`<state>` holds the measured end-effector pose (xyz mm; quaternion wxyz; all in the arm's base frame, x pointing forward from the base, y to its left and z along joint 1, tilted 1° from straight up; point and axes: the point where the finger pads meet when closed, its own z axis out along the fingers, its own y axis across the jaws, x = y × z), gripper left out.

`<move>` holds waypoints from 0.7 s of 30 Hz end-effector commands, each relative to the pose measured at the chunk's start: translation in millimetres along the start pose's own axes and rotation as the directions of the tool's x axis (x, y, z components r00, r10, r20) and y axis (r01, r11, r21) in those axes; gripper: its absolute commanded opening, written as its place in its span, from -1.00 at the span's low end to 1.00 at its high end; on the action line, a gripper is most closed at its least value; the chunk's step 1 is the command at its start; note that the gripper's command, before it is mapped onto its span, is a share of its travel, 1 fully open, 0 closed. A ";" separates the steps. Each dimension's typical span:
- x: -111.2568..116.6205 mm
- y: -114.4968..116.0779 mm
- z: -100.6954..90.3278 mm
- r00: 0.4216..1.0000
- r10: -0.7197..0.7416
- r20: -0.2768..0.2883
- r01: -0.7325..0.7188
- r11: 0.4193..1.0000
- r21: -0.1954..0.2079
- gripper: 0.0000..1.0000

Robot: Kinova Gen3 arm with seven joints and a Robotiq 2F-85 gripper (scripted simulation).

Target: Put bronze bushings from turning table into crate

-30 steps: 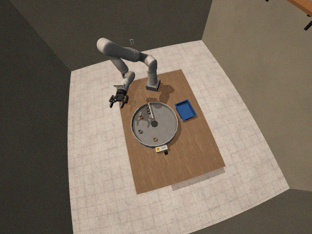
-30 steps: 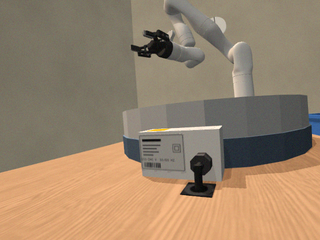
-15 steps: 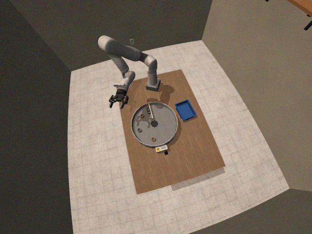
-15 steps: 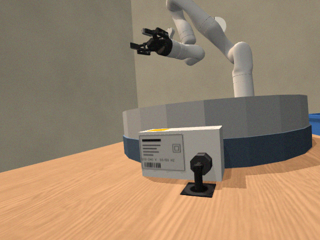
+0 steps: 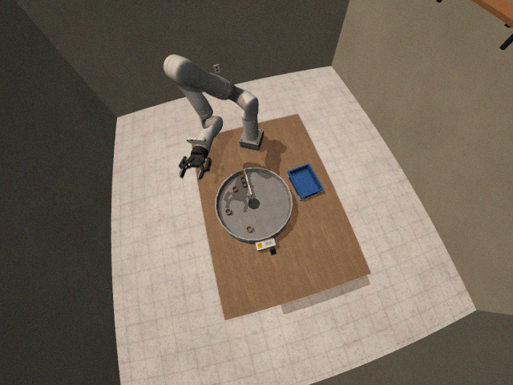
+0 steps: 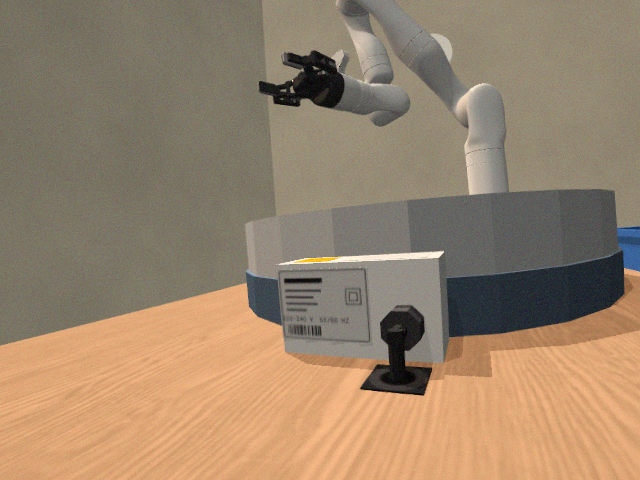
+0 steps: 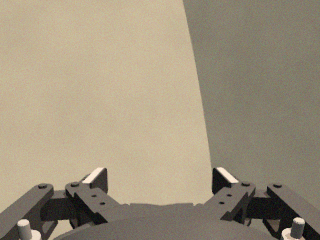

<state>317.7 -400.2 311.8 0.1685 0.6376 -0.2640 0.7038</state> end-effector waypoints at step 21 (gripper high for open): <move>-17.8 -53.8 -18.9 0.975 0.017 0.221 -0.003 0.998 -0.062 1.00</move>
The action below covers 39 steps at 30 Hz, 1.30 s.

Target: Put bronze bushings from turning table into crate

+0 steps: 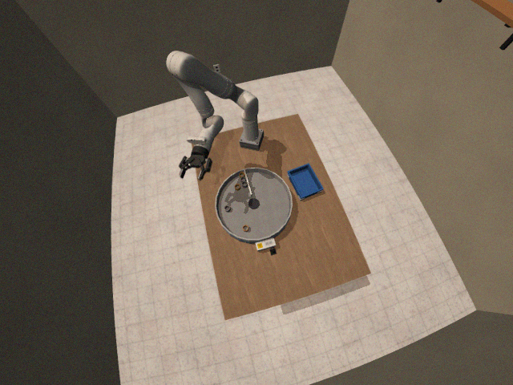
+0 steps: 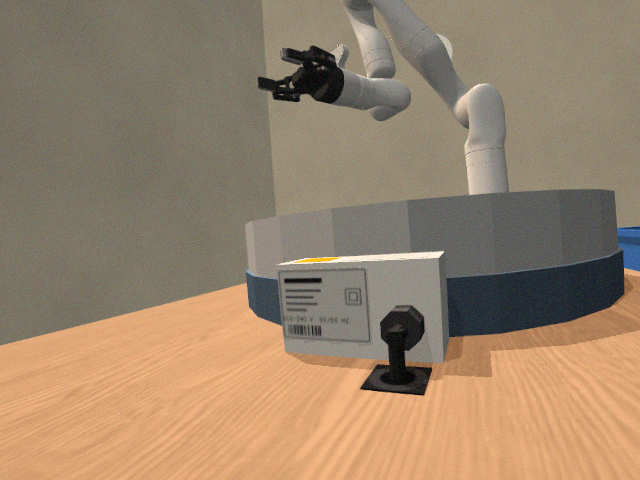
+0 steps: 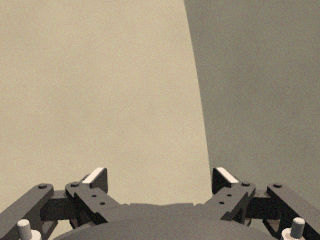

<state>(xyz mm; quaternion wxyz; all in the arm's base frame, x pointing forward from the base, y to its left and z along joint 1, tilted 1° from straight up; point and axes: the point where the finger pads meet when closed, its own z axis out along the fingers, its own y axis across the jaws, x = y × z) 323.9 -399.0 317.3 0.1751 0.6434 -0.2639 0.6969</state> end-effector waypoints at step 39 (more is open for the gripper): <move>-9.9 -42.7 5.1 0.986 -0.001 0.168 0.013 0.998 -0.065 1.00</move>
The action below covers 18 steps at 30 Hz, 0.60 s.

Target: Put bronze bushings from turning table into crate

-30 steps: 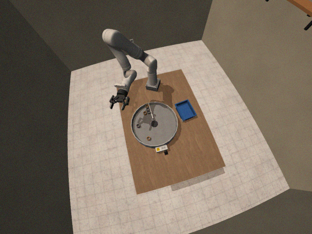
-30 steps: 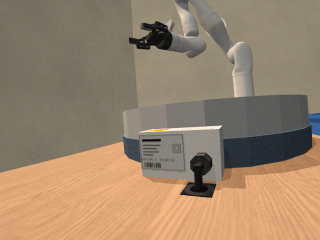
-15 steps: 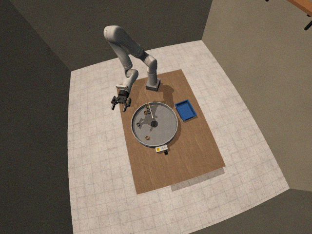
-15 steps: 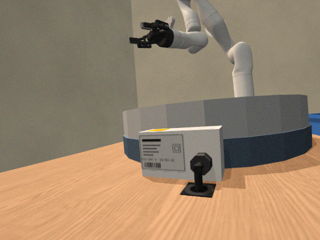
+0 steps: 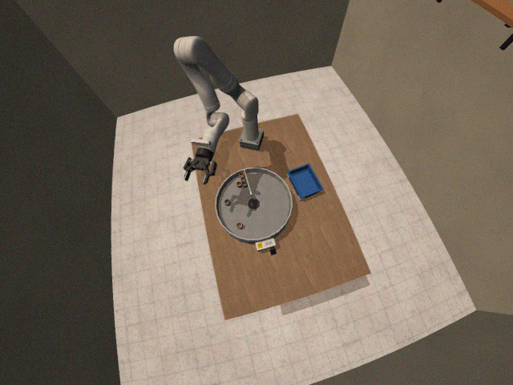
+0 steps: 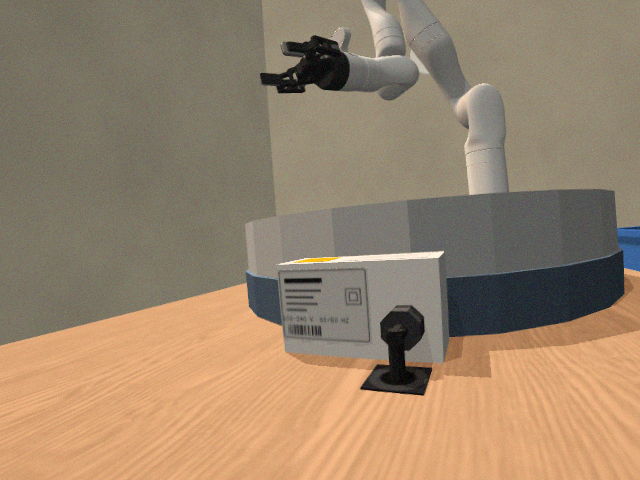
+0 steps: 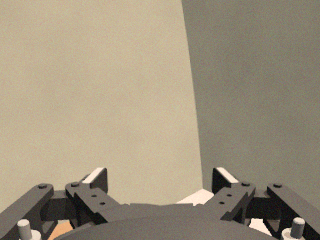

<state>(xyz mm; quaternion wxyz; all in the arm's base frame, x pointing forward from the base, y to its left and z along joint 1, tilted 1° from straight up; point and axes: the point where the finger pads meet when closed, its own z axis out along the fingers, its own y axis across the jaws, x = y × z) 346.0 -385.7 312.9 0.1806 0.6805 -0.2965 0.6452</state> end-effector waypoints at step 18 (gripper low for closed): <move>-25.3 -77.7 -28.6 0.954 0.021 0.300 -0.002 0.998 -0.063 1.00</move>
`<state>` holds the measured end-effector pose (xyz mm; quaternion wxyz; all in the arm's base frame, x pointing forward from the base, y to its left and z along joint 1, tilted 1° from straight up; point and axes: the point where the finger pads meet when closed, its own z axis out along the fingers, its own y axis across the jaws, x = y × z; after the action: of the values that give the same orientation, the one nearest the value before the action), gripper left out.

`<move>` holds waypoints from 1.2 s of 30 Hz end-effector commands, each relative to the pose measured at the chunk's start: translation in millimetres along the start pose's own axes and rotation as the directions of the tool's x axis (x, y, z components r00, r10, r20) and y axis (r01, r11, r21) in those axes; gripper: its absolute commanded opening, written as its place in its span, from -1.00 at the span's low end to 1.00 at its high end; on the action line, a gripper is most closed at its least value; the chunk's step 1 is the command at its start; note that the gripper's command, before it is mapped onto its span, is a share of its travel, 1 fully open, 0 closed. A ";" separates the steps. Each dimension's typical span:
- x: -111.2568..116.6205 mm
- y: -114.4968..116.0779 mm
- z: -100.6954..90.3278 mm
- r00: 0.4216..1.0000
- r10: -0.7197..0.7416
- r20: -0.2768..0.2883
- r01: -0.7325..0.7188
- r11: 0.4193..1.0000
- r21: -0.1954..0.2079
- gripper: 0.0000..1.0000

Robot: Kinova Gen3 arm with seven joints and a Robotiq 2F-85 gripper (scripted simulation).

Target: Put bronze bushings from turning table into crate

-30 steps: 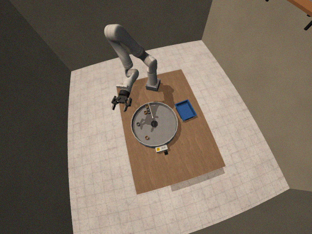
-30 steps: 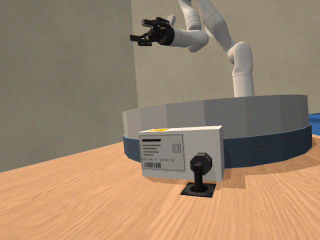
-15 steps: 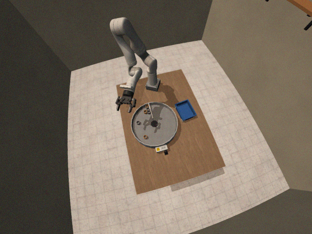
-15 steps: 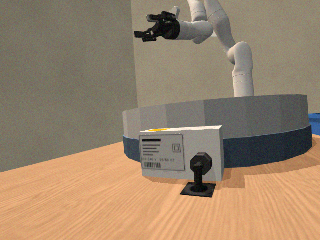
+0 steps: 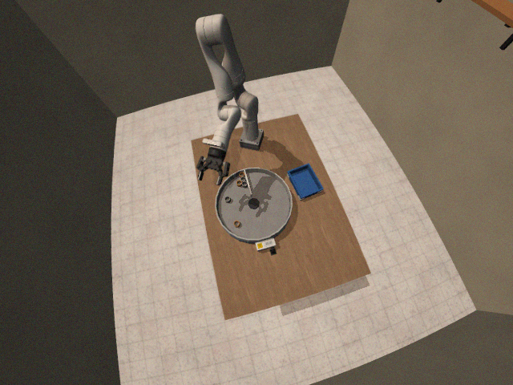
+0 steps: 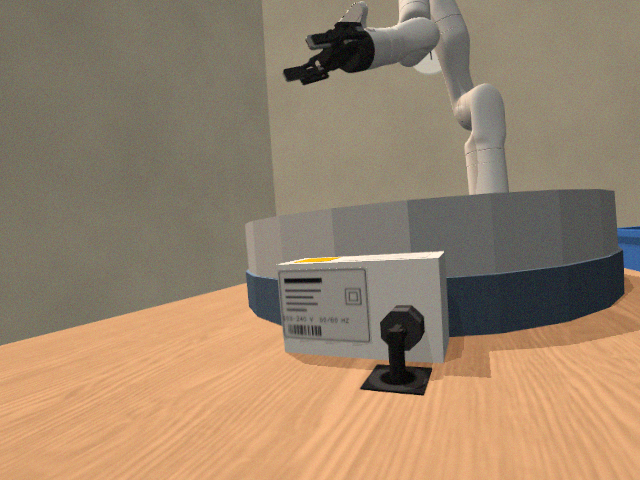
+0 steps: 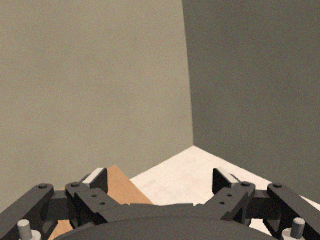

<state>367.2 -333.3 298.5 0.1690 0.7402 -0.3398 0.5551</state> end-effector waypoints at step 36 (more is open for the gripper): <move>-64.3 -161.8 -111.3 0.826 -0.133 0.548 0.104 0.991 0.084 1.00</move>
<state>415.5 -159.9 313.6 0.1098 0.8576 -0.2759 0.4199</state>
